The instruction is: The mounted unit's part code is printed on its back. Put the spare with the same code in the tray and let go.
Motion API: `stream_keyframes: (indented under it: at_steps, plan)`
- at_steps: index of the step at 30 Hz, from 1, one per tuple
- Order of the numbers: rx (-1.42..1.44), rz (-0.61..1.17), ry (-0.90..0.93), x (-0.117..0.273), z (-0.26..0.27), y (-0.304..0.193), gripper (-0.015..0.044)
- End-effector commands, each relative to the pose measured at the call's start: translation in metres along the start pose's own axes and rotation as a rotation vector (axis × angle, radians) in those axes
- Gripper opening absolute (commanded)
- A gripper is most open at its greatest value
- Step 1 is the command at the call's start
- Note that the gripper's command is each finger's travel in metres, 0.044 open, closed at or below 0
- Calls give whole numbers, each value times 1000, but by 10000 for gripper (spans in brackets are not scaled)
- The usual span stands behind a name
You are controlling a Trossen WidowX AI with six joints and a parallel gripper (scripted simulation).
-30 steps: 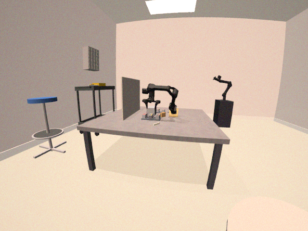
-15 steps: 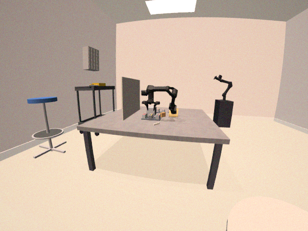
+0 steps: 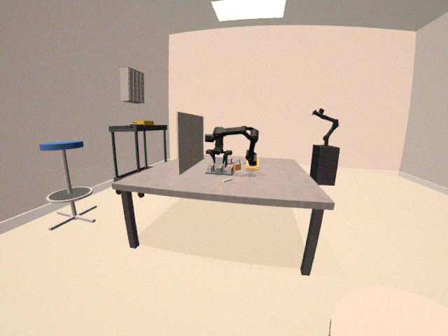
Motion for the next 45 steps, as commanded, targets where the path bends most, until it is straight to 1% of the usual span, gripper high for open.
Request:
stream_keyframes:
  at_steps: [1, 32, 45]
  plan:
    - [-4, 0, 7, -9, 1, -1, 300]
    - [-3, -10, 4, -58, 4, 2, 300]
    - [-3, -11, 3, -59, 4, 2, 300]
Point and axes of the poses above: the point midway between the two fingers, 35 mm back from their tips, its own x axis back along the fingers, its own z axis across the jaws, y = z × x, the point moved 6 cm from there along x, back along the fingers, and after that the axes turned 11 degrees about x, right-handed, at the moved point
